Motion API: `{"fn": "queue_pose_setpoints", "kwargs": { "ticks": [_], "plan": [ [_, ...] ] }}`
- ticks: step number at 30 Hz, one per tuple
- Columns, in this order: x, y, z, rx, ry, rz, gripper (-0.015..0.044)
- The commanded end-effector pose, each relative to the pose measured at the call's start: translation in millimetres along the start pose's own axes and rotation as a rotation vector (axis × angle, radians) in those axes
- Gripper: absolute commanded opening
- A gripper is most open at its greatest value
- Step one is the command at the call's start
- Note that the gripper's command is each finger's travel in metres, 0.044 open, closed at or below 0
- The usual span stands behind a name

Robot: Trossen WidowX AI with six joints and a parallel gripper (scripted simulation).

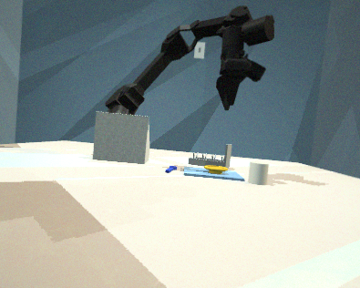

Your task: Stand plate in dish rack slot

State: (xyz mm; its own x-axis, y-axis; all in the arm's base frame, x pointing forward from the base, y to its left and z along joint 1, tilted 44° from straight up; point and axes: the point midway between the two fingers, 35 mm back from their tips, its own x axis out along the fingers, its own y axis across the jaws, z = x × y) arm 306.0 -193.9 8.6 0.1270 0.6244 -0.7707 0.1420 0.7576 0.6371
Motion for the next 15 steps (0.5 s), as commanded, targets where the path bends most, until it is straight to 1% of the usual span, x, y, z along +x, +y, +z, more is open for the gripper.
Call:
{"fn": "queue_pose_setpoints", "kwargs": {
  "ticks": [1,3,5,9,11,15],
  "plan": [
    [2,-10,-23,0.014,0.036,0.058,0.04],
    [2,-10,-23,0.014,0.036,0.058,0.04],
    [15,-11,-21,0.014,0.035,0.057,0.04],
    [89,-11,-19,0.013,0.034,0.058,0.04],
    [113,-9,-22,0.012,0.034,0.061,0.04],
    [116,-5,-22,0.012,0.034,0.062,0.04]
  ]
}}
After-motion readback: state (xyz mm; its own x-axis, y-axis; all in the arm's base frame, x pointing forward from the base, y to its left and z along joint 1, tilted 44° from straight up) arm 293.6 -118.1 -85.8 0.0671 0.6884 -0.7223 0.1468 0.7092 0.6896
